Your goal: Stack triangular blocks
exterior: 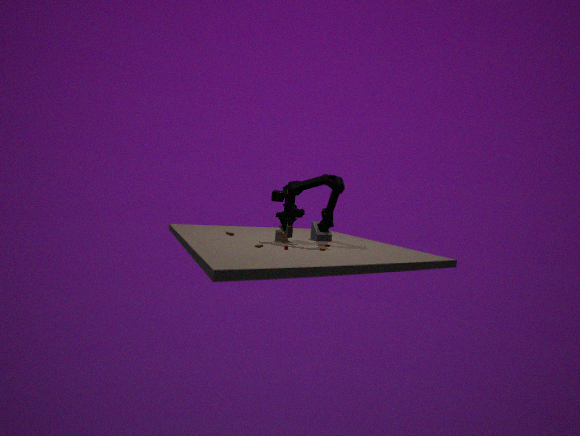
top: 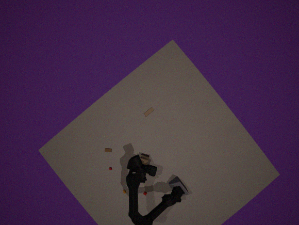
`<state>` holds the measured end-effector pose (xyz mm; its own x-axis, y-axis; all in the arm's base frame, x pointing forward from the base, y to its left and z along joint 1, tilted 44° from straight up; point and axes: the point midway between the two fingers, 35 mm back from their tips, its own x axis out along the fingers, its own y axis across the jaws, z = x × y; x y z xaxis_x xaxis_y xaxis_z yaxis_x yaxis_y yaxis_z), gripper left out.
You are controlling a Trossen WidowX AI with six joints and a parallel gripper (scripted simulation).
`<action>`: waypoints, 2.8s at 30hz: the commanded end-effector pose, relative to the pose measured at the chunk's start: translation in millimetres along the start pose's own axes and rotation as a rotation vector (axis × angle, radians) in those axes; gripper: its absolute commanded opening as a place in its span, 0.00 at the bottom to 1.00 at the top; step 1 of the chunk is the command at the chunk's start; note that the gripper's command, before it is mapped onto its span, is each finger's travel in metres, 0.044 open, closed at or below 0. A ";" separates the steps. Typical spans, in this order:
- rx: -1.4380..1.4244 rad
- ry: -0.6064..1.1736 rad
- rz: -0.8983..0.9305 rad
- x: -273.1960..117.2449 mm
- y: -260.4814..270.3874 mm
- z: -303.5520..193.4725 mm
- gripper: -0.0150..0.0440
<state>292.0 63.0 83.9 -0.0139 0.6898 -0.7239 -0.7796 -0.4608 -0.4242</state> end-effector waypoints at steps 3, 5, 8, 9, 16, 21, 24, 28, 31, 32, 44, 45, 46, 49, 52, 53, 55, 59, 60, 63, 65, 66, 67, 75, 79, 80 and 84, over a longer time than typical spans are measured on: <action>0.005 -0.004 -0.006 5.7 1.0 -2.7 0.25; 0.005 -0.007 -0.007 5.3 1.1 -2.4 0.25; 0.006 -0.008 -0.007 5.6 1.7 -3.1 0.25; 0.006 -0.008 -0.007 5.6 2.0 -3.6 0.25; 0.005 -0.008 -0.007 5.5 1.9 -3.6 0.25; 0.004 -0.008 -0.009 5.6 1.8 -3.7 0.25; 0.003 -0.009 -0.010 5.6 1.8 -3.7 0.25; 0.001 -0.009 -0.011 5.6 1.7 -3.7 0.25; 0.001 -0.009 -0.011 5.9 1.7 -3.8 0.25; 0.001 -0.009 -0.011 6.2 1.7 -3.9 0.25; 0.001 -0.009 -0.011 13.1 1.6 -6.9 0.25; 0.001 -0.009 -0.011 13.7 1.6 -7.1 0.25; 0.001 -0.009 -0.011 14.3 1.6 -7.4 0.25; 0.001 -0.009 -0.011 16.1 1.6 -8.1 0.25; 0.001 -0.009 -0.011 17.9 1.6 -8.8 0.25; 0.001 -0.009 -0.011 18.6 1.7 -9.1 0.25; 0.000 -0.009 -0.011 19.8 1.7 -9.5 0.25; 0.000 -0.009 -0.012 22.2 1.7 -10.5 0.25; 0.000 -0.009 -0.012 22.8 1.7 -10.7 0.25; 0.000 -0.009 -0.012 24.6 1.7 -11.3 0.25; -0.001 -0.009 -0.012 25.8 1.8 -11.8 0.25; -0.001 -0.010 -0.012 26.4 1.8 -11.9 0.25; -0.001 -0.010 -0.013 26.9 1.8 -12.0 0.25; -0.001 -0.009 -0.013 27.3 1.8 -12.1 0.25; -0.001 -0.009 -0.013 27.3 1.8 -12.1 0.25; 0.000 -0.009 -0.013 27.4 1.8 -12.1 0.25; 0.003 -0.009 -0.013 27.4 1.8 -12.1 0.25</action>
<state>297.6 74.0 56.8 -0.0107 0.6989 -0.7152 -0.7784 -0.4547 -0.4327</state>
